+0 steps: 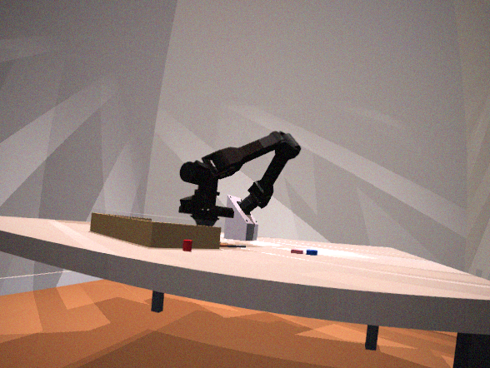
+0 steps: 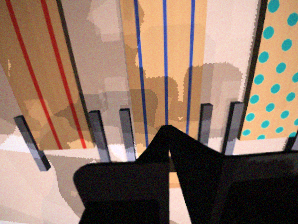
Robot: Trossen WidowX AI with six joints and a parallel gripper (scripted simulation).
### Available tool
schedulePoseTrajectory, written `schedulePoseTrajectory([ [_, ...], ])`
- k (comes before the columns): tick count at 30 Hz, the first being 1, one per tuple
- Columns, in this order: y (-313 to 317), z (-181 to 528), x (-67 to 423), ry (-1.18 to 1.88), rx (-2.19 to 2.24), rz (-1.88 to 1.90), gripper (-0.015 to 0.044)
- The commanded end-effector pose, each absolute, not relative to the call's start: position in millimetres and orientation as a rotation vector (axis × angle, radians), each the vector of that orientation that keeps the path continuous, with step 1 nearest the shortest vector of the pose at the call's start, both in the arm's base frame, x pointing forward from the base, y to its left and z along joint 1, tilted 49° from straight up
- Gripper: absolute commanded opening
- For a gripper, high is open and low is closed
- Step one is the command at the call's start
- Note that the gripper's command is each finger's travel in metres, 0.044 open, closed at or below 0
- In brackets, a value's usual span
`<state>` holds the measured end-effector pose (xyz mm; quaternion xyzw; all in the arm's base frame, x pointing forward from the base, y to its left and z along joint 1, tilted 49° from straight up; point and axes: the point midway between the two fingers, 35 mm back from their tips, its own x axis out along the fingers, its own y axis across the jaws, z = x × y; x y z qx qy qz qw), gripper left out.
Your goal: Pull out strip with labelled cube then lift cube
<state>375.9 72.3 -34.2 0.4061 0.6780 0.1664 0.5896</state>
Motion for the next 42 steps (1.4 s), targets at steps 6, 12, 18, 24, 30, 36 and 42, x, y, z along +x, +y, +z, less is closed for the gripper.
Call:
schedulePoseTrajectory([
  [6, 74, -35, 375, 1.581, 0.954, 0.387, 0.0000],
  [12, 75, -35, 375, 1.581, 0.954, 0.387, 0.0000],
  [18, 76, -34, 371, 1.581, 0.954, 0.387, 0.0000],
  [24, 78, -32, 362, 1.581, 0.954, 0.387, 0.0000],
  [30, 81, -30, 353, 1.582, 0.955, 0.387, 0.0000],
  [36, 78, -28, 355, 1.582, 0.954, 0.387, 0.0000],
  [42, 73, -25, 359, 1.581, 0.954, 0.387, 0.0000],
])
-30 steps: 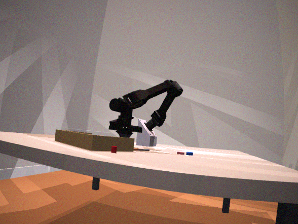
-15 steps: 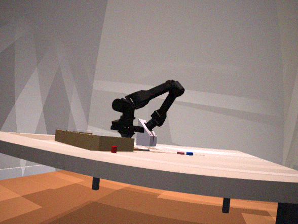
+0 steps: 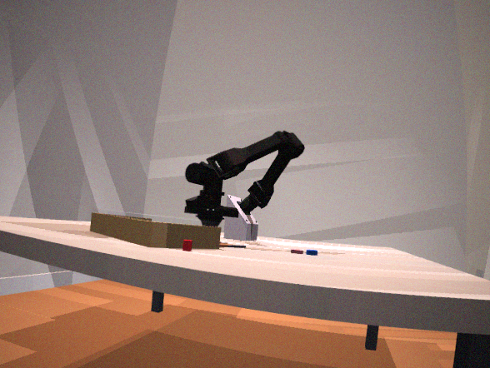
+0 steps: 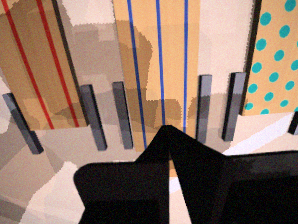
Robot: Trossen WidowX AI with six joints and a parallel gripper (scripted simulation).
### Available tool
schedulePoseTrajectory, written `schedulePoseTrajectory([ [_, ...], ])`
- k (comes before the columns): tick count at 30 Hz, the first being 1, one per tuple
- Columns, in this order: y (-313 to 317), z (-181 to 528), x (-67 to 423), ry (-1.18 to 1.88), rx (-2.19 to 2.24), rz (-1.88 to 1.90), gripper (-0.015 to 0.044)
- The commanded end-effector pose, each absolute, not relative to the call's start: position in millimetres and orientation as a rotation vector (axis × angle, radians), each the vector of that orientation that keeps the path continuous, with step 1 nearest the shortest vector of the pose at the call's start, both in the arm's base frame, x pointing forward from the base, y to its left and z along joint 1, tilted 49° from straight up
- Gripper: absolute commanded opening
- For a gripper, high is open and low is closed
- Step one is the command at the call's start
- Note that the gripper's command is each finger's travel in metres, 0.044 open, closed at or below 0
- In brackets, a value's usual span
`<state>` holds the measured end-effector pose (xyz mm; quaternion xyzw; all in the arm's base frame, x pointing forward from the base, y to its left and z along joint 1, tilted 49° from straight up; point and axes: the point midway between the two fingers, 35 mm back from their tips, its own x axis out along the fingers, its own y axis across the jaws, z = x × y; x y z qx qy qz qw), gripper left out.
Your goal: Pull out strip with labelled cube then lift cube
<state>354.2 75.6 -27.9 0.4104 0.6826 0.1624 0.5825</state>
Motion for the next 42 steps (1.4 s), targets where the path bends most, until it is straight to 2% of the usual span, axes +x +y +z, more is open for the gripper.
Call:
schedulePoseTrajectory([
  [1, 73, -25, 359, 1.581, 0.954, 0.387, 0.0000],
  [42, 95, -18, 306, 1.584, 0.956, 0.387, 0.0000],
])
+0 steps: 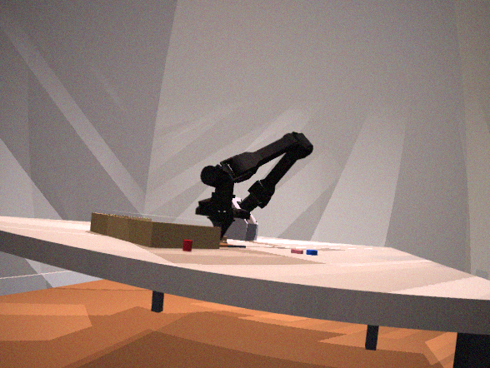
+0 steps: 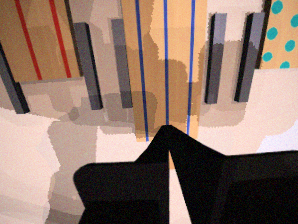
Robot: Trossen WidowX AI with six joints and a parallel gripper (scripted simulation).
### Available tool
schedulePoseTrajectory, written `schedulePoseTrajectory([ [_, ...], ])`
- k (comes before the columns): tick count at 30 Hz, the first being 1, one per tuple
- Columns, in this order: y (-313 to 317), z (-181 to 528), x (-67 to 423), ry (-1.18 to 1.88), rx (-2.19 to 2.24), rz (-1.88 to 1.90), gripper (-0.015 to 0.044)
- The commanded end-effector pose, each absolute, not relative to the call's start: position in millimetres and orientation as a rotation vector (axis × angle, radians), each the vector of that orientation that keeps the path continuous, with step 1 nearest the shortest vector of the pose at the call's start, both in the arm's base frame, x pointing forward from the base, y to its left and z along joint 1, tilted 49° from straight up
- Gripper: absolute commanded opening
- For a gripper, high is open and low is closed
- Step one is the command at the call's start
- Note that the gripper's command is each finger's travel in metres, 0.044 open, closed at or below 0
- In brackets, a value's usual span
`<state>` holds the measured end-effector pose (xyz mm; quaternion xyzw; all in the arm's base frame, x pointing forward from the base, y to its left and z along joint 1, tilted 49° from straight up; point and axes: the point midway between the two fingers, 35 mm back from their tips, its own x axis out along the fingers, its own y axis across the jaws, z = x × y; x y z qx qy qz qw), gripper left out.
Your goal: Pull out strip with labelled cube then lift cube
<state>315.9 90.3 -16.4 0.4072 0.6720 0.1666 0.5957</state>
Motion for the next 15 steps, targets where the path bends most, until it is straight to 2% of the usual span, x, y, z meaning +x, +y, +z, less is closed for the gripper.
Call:
schedulePoseTrajectory([
  [1, 95, -17, 304, 1.584, 0.956, 0.387, 0.0000],
  [15, 102, -13, 284, 1.585, 0.956, 0.387, 0.0000],
])
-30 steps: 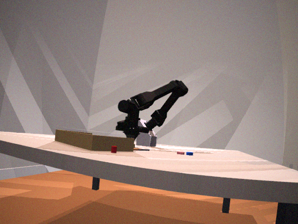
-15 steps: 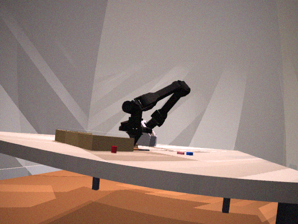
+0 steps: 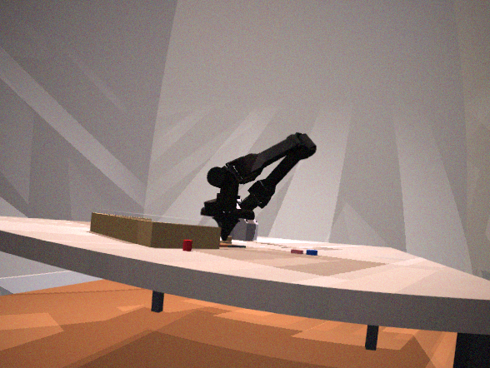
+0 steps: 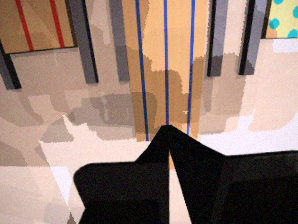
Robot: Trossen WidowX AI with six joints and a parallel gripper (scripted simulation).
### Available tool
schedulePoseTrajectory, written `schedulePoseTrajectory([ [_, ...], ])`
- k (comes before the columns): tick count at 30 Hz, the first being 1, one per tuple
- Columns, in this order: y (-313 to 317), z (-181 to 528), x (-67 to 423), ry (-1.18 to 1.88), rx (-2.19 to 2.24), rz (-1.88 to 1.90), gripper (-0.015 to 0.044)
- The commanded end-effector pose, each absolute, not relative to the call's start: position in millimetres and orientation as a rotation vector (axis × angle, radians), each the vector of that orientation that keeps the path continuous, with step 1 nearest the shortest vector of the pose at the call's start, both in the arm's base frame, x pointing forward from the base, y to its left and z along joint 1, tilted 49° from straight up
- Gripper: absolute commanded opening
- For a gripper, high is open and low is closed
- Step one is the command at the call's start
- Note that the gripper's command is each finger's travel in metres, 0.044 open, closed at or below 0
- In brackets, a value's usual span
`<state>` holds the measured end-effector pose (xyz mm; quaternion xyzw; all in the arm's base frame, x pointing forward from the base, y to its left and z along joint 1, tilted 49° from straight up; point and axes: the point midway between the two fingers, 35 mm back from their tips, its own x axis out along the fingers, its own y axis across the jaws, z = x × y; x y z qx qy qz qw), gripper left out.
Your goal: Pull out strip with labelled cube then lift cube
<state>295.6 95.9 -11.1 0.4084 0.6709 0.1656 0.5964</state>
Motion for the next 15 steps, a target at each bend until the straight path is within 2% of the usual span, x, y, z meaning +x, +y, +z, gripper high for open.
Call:
schedulePoseTrajectory([
  [1, 102, -12, 283, 1.585, 0.957, 0.387, 0.0000],
  [15, 108, -7, 263, 1.586, 0.957, 0.386, 0.0000],
])
